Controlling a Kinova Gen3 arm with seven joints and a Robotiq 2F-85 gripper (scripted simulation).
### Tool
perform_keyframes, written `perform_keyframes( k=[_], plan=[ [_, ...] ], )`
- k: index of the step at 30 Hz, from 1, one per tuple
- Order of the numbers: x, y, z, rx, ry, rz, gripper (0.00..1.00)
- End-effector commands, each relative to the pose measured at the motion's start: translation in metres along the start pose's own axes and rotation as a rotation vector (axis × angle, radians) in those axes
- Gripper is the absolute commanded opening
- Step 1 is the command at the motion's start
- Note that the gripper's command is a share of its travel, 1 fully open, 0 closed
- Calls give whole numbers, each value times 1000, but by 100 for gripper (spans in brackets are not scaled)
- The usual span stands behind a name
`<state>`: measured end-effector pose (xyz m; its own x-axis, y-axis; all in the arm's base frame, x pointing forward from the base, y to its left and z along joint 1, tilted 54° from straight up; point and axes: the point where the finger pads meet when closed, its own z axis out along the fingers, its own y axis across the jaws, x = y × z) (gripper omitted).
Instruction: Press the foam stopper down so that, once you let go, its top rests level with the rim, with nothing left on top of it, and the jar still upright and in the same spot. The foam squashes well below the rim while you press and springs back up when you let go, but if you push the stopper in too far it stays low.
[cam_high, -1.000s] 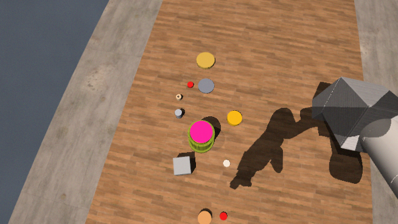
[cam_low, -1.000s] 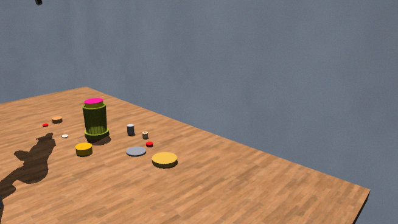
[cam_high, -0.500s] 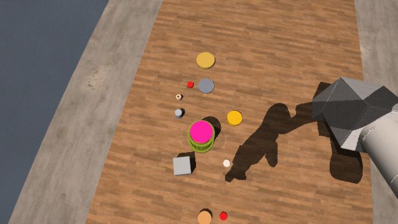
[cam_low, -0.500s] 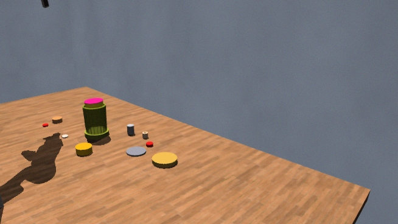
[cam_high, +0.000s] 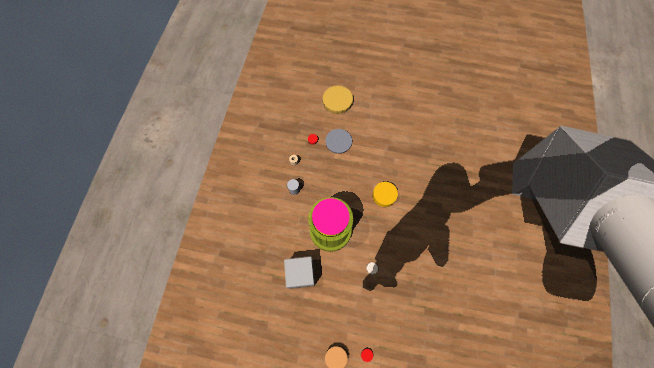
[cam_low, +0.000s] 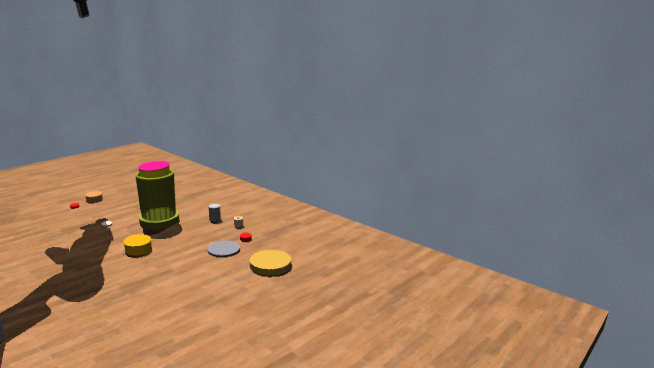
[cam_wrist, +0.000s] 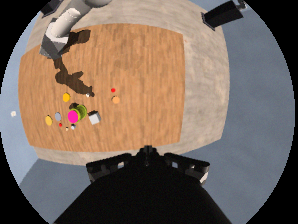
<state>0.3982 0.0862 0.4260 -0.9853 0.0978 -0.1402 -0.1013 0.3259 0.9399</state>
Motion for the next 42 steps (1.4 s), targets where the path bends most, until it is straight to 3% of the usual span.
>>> perform_keyframes(
  k=[1,2,10,11,19,20,28,29,40,41,42],
  plan=[
    [0,1,1,-2,2,-1,0],
    [-7,-17,8,7,4,4,0],
    [-7,-17,8,7,4,4,0],
    [-13,-34,16,16,8,9,0],
    [-13,-34,16,16,8,9,0],
    [-18,-52,24,27,13,13,0],
    [-18,-52,24,27,13,13,0],
    [-22,-69,32,38,19,17,0],
    [-22,-69,32,38,19,17,0],
    [-25,-87,41,50,26,20,0],
    [-25,-87,41,50,26,20,0]
  ],
)
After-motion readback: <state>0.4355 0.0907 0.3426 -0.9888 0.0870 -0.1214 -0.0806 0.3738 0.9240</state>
